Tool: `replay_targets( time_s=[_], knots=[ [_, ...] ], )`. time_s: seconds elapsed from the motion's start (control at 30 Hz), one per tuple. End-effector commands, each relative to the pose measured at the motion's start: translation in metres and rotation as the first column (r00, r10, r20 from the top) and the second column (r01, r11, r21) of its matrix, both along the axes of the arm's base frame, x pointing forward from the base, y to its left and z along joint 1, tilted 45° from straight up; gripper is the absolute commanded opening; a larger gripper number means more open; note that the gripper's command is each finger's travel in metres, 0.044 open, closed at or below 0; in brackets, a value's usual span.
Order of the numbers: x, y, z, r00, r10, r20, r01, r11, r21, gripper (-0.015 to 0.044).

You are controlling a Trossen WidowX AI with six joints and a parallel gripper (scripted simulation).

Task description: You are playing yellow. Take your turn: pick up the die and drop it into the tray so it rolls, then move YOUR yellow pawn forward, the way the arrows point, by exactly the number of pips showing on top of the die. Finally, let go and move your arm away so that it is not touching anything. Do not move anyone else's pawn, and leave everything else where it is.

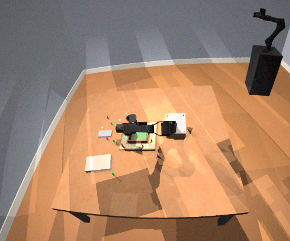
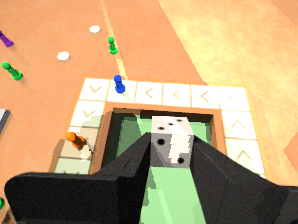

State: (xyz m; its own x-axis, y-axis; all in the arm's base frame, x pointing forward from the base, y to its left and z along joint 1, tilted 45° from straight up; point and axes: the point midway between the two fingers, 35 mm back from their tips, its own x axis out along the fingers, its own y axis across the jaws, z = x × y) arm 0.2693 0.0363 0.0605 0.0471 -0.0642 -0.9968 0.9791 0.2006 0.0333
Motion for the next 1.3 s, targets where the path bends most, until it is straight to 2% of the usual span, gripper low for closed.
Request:
replay_targets(
  time_s=[0.0,0.13,0.27,0.43,0.5,0.6,0.7,0.77,0.93,0.97,1.0,1.03,1.17,1.27],
  knots=[
    [0.000,0.000,0.000,1.000,0.000,-0.001,0.000,1.000,0.000,0.0105],
    [0.000,0.000,0.000,1.000,0.000,-0.001,0.000,1.000,0.000,0.0210],
    [0.005,-0.026,0.026,1.000,-0.002,0.002,0.002,1.000,-0.006,0.0315],
    [0.005,-0.028,0.028,1.000,-0.003,0.002,0.003,1.000,-0.007,0.0440],
    [0.003,-0.026,0.021,0.999,0.013,-0.039,-0.011,0.999,0.051,0.0440],
    [-0.002,-0.020,-0.003,0.985,0.076,-0.153,-0.022,0.944,0.329,0.0440],
    [-0.001,-0.015,-0.017,0.981,0.105,-0.165,0.020,0.787,0.617,0.0440],
    [0.003,-0.015,-0.019,0.986,0.091,-0.142,0.040,0.692,0.721,0.0440],
    [0.004,-0.015,-0.020,0.986,0.088,-0.139,0.042,0.679,0.733,0.0440],
    [-0.001,-0.016,-0.022,0.981,0.094,-0.172,0.046,0.743,0.667,0.0440],
    [-0.001,-0.016,-0.022,0.981,0.094,-0.172,0.046,0.743,0.667,0.0440],
    [-0.002,-0.015,-0.021,0.981,0.107,-0.161,0.029,0.742,0.670,0.0414],
    [-0.027,-0.003,-0.009,0.934,0.352,0.060,-0.294,0.662,0.690,0.0309],
    [-0.050,0.008,-0.001,0.802,0.538,0.260,-0.560,0.526,0.640,0.0230]
  ],
)
